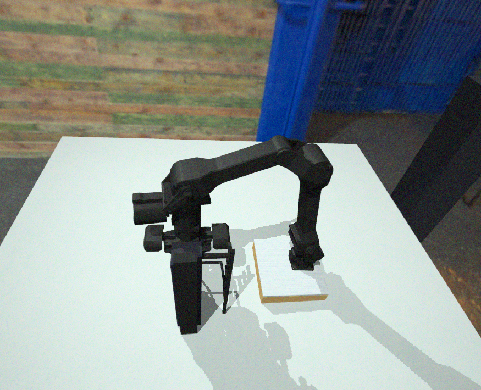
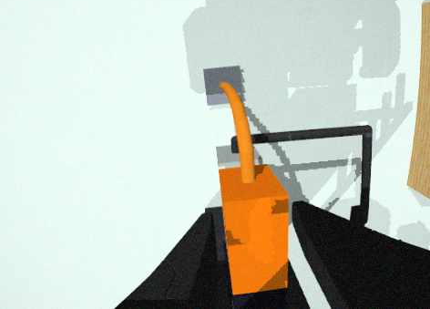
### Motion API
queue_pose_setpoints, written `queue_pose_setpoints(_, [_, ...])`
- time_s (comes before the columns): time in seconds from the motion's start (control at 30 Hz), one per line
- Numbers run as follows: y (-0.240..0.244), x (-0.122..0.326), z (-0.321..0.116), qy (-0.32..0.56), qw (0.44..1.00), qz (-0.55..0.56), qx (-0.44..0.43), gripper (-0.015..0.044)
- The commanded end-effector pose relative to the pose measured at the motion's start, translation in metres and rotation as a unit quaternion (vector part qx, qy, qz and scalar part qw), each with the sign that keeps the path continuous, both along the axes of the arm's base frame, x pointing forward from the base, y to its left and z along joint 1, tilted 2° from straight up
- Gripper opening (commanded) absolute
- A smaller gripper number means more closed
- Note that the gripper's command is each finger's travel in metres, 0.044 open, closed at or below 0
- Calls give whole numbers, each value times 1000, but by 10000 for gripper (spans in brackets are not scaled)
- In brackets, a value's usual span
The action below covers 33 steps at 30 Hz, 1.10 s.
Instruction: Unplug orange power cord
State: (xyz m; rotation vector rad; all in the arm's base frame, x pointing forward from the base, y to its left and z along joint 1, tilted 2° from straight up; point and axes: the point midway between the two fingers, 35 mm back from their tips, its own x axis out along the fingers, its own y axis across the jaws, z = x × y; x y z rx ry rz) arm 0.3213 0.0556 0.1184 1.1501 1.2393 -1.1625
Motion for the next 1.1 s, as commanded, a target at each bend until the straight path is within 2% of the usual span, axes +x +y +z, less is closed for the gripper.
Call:
queue_pose_setpoints(0.0, [1,-1,-5,1,1000,-2,1,160])
queue_pose_setpoints(0.03, [1,-1,-5,1,1000,-2,1,160])
queue_pose_setpoints(0.17, [0,0,-2,1,1000,0,0,55])
queue_pose_setpoints(0.43, [0,0,-2,1,1000,0,0,2])
queue_pose_setpoints(1.07, [-27,4,-2,1,1000,-1,-1,0])
